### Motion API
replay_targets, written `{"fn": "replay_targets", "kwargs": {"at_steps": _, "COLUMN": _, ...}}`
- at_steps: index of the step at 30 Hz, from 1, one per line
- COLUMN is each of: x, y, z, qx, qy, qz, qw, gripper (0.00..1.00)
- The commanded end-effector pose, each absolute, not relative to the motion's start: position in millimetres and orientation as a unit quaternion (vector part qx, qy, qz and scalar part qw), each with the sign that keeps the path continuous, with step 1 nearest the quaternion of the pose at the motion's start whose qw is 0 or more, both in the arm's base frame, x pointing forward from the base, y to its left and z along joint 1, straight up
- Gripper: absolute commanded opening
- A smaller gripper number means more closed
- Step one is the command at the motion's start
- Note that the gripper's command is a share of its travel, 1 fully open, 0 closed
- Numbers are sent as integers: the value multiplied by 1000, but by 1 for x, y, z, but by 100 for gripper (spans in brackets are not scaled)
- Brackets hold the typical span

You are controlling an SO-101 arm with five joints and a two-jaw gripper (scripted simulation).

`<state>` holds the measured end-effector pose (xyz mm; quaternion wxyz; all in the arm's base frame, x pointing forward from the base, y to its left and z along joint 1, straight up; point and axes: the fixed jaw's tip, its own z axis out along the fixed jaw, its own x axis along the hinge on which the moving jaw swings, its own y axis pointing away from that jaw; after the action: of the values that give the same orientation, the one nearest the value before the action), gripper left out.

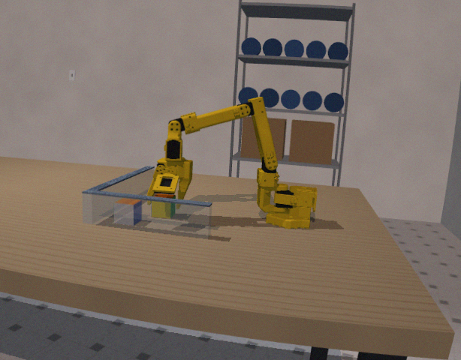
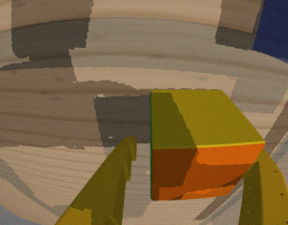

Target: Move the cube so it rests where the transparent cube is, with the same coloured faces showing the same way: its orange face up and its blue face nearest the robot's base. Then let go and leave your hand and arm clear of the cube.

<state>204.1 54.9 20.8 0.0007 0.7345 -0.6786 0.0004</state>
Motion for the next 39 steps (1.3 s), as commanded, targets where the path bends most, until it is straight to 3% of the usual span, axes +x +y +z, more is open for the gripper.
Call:
{"fn": "replay_targets", "kwargs": {"at_steps": 1, "x": 211, "y": 56, "z": 30, "qx": 734, "qy": -678, "qz": 15, "qw": -23, "gripper": 35}}
{"fn": "replay_targets", "kwargs": {"at_steps": 28, "x": 211, "y": 56, "z": 28, "qx": 734, "qy": -679, "qz": 14, "qw": -22, "gripper": 35}}
{"fn": "replay_targets", "kwargs": {"at_steps": 39, "x": 214, "y": 57, "z": 28, "qx": 734, "qy": -679, "qz": 14, "qw": -22, "gripper": 28}}
